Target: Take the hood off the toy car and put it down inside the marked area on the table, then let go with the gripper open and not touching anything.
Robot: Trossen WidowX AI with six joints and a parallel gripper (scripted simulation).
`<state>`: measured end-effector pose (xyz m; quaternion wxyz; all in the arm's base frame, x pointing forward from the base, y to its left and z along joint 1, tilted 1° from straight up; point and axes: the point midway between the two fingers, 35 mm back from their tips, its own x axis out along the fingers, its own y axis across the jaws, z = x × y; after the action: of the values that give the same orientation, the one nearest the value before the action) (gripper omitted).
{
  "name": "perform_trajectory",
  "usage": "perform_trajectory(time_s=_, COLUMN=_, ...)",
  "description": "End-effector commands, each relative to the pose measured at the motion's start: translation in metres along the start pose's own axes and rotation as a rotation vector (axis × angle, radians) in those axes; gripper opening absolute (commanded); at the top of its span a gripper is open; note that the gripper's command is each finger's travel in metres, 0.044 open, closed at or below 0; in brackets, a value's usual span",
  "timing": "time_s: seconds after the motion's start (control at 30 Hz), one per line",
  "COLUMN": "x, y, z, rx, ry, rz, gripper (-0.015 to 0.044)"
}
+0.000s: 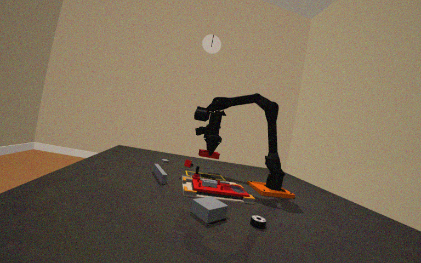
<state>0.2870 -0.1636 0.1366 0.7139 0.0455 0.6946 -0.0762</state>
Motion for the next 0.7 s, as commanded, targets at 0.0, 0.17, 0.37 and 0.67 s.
perform_trajectory(time_s=0.0, x=0.000, y=-0.001, z=-0.001, rx=-0.009, ry=-0.001, rz=0.003, gripper=0.0000)
perform_trajectory(time_s=0.17, x=0.003, y=-0.001, z=-0.001, rx=-0.009, ry=-0.001, rz=0.003, gripper=0.0000)
perform_trajectory(time_s=0.37, x=0.008, y=-0.001, z=0.000, rx=-0.008, ry=-0.001, rz=0.003, gripper=0.0000)
perform_trajectory(time_s=0.67, x=0.014, y=-0.001, z=0.000, rx=-0.008, ry=-0.001, rz=0.003, gripper=0.0000)
